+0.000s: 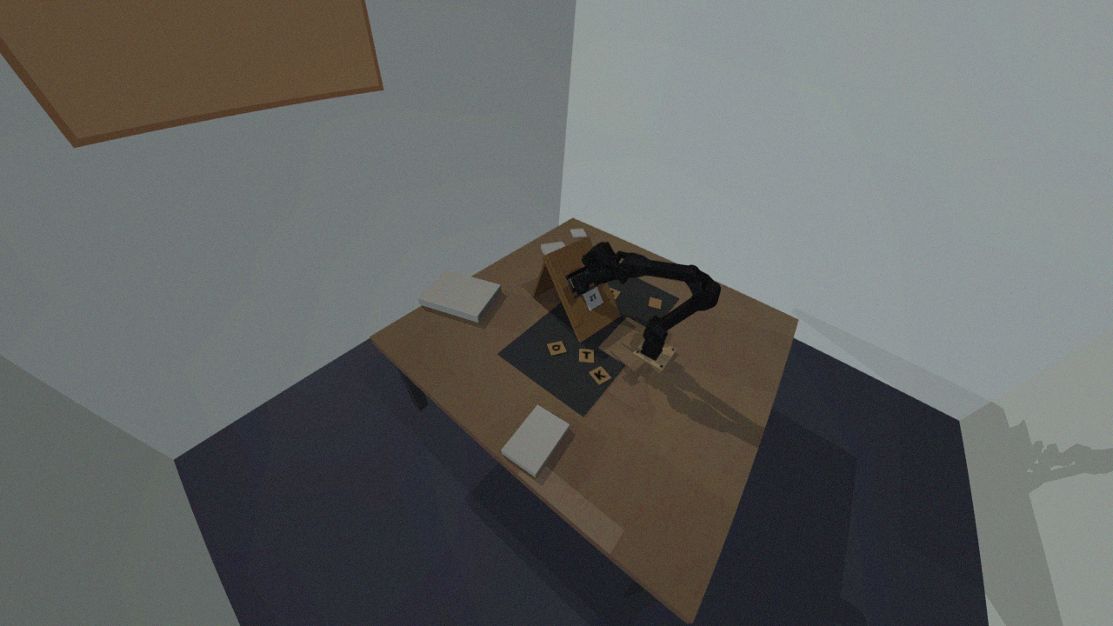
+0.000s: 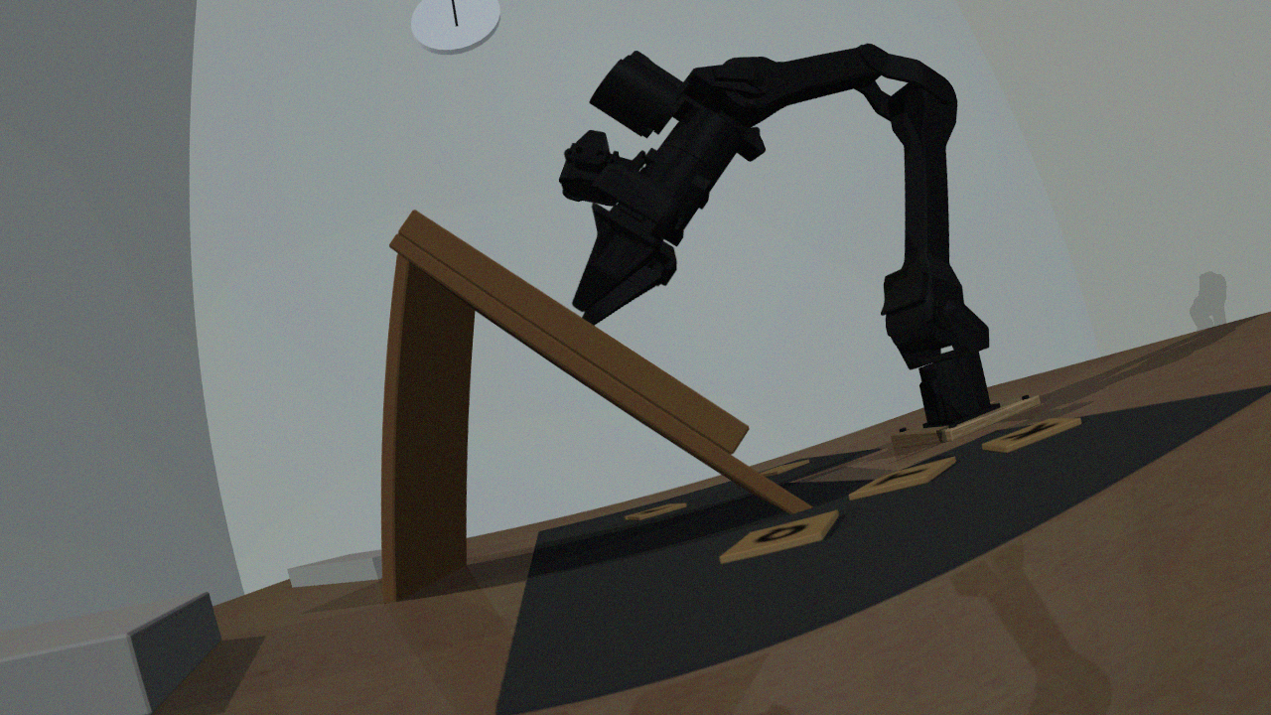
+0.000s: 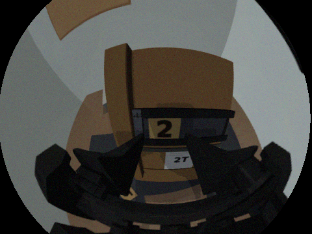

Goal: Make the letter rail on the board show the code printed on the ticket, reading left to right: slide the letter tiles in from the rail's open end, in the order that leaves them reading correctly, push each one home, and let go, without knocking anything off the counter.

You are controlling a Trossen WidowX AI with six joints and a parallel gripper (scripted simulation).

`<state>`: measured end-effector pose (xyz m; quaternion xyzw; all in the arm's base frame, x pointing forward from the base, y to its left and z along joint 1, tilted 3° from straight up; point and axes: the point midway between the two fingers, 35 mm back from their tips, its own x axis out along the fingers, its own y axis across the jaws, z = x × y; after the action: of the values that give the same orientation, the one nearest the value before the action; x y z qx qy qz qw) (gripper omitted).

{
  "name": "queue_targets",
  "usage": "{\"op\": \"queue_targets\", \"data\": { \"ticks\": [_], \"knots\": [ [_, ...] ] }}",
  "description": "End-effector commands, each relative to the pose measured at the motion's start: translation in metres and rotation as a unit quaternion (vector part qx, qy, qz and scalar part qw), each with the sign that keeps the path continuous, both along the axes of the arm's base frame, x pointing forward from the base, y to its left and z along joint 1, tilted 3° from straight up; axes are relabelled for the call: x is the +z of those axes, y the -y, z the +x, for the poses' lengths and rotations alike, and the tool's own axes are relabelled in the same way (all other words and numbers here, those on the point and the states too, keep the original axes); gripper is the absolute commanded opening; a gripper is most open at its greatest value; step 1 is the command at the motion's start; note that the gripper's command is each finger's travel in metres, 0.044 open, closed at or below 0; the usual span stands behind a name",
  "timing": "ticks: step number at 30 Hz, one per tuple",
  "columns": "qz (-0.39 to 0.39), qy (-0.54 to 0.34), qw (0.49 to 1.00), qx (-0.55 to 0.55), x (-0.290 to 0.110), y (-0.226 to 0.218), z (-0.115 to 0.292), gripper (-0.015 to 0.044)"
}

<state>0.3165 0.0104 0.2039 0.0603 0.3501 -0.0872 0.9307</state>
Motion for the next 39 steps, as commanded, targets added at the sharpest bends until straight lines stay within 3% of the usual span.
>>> {"op": "queue_targets", "data": {
  "ticks": [1,27,38,39],
  "knots": [
    [0.001,0.001,1.000,-0.002,0.002,0.000,-0.002,0.0295],
    [0.001,0.001,1.000,-0.002,0.013,-0.001,-0.014,0.0295],
    [0.000,0.000,1.000,0.000,0.011,-0.001,-0.012,0.0006],
    [0.000,0.000,1.000,0.000,0.011,-0.001,-0.012,0.0000]
  ]
}}
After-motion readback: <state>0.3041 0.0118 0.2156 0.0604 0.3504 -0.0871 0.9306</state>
